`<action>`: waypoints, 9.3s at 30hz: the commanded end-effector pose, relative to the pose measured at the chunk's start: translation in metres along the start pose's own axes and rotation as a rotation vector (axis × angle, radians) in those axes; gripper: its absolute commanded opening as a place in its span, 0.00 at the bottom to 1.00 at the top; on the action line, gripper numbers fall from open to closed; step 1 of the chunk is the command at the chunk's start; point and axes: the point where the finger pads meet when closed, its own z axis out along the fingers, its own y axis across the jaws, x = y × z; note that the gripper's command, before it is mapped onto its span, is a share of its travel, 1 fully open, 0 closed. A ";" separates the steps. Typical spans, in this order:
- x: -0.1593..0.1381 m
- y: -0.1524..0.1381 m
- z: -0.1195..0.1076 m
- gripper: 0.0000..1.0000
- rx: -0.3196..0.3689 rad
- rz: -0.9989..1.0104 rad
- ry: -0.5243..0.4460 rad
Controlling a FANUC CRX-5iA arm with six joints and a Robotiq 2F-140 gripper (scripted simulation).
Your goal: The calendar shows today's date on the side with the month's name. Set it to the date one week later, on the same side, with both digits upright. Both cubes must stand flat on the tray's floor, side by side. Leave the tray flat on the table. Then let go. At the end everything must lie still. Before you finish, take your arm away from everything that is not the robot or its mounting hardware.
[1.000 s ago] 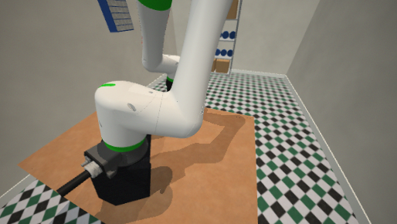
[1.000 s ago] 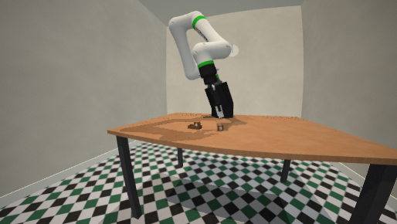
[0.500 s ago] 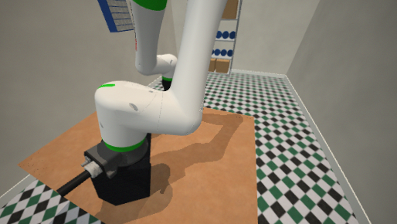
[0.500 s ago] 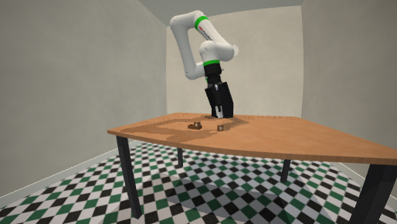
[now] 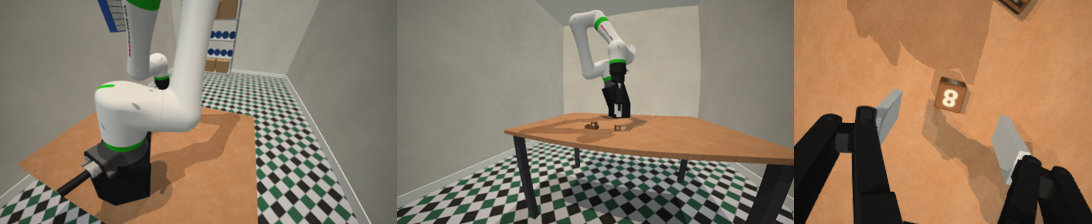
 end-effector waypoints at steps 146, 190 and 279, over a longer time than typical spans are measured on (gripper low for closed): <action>-0.001 0.001 -0.011 0.29 -0.005 -3.140 0.006; 0.000 0.000 0.011 0.29 -0.005 -3.140 0.005; 0.000 0.000 0.056 0.29 -0.005 -3.140 0.005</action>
